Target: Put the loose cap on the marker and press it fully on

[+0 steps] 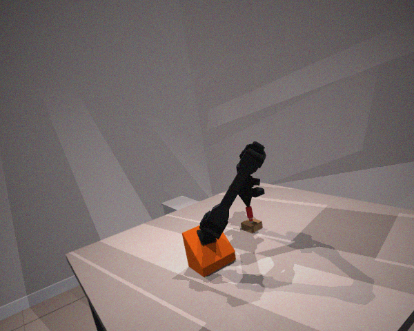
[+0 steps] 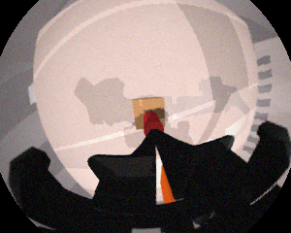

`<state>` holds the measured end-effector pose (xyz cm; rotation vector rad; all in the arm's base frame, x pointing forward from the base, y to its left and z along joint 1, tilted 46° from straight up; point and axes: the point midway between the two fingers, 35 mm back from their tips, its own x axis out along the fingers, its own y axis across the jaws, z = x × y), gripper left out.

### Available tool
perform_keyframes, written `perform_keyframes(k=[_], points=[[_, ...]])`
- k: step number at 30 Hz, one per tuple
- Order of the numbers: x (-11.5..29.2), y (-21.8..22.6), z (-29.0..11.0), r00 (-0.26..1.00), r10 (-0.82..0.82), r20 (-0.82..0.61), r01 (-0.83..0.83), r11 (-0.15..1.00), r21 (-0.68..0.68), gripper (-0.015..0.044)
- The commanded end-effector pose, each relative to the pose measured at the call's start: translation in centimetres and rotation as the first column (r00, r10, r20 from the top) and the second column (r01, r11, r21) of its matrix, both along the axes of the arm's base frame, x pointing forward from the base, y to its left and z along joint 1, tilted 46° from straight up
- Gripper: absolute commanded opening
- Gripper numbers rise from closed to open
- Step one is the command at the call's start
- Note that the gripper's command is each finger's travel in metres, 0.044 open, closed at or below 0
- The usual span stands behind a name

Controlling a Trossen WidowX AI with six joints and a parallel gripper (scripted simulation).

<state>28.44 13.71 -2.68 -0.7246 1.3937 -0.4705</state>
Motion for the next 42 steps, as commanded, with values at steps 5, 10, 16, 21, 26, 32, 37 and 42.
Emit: perform_keyframes(k=[5,10,16,21,26,32,37,42], points=[[0.2,-1.0,-0.9,1.0,0.002,-0.001,-0.002,1.0,-0.005,0.0],[0.3,-0.5,-0.6,1.0,0.006,0.006,-0.006,1.0,0.002,0.0],[0.2,0.3,0.1,1.0,0.006,0.005,-0.006,1.0,0.003,0.0],[-0.8,5.1,5.0,1.0,0.005,0.0,-0.005,1.0,0.005,0.0],[-1.1,5.7,5.7,1.0,0.005,0.0,-0.005,1.0,0.004,0.0],[-1.1,5.7,5.7,1.0,0.005,0.0,-0.005,1.0,0.004,0.0131],[-1.1,5.7,5.7,1.0,0.005,0.0,-0.005,1.0,0.004,0.0263],[-1.1,5.7,5.7,1.0,0.005,0.0,-0.005,1.0,0.004,0.0394]])
